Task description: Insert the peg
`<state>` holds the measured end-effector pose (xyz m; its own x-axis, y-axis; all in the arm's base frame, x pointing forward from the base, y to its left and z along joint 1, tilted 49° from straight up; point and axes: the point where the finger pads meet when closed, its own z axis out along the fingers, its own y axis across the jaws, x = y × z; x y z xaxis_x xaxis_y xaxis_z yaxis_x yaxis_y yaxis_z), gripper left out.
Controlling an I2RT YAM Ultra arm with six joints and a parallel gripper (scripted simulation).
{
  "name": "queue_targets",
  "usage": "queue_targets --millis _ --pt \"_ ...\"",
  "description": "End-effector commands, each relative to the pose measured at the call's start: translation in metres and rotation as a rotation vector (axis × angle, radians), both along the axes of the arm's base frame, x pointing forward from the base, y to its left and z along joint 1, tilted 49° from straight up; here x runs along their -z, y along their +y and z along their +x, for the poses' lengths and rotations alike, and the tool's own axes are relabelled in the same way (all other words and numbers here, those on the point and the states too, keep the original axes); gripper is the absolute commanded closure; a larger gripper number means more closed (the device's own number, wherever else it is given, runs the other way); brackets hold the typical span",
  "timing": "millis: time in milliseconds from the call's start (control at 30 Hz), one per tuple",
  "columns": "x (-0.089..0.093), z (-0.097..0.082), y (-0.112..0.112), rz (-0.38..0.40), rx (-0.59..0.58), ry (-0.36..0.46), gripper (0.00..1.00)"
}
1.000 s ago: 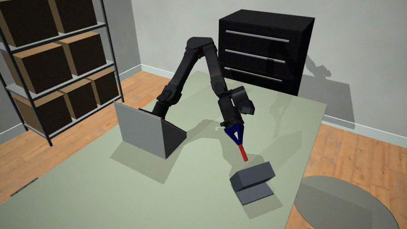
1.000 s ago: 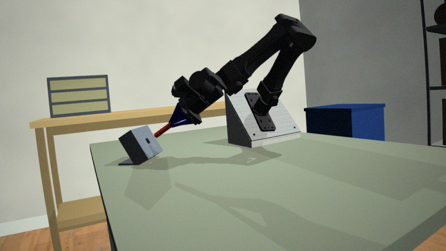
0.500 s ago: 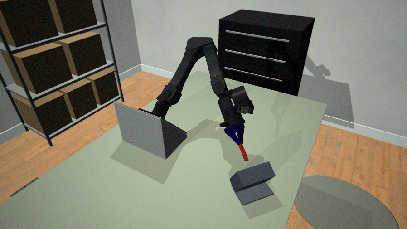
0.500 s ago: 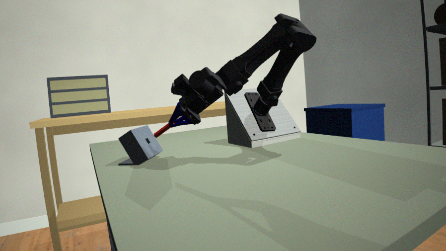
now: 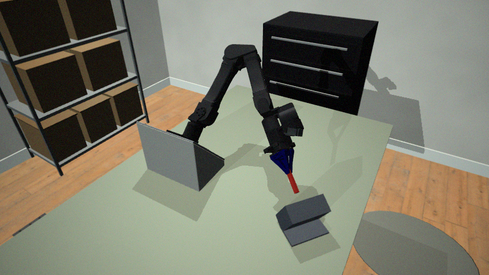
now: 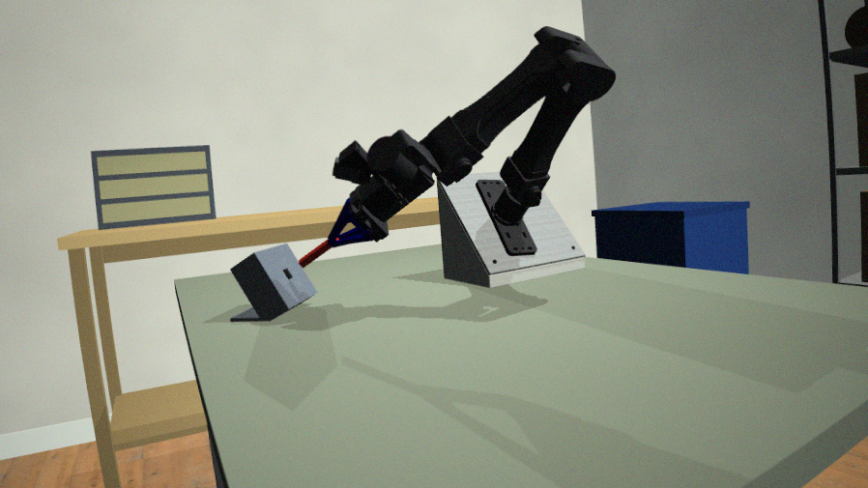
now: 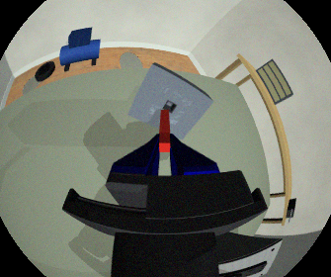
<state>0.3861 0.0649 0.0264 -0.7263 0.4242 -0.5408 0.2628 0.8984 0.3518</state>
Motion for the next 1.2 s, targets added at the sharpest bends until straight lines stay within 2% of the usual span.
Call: queue_targets --millis 0,1167 --pt "-0.0069 0.0141 -0.0136 0.035 0.090 -0.034 1.00" --pt "-0.0042 0.0132 -0.0148 0.250 0.322 -0.004 1.00"
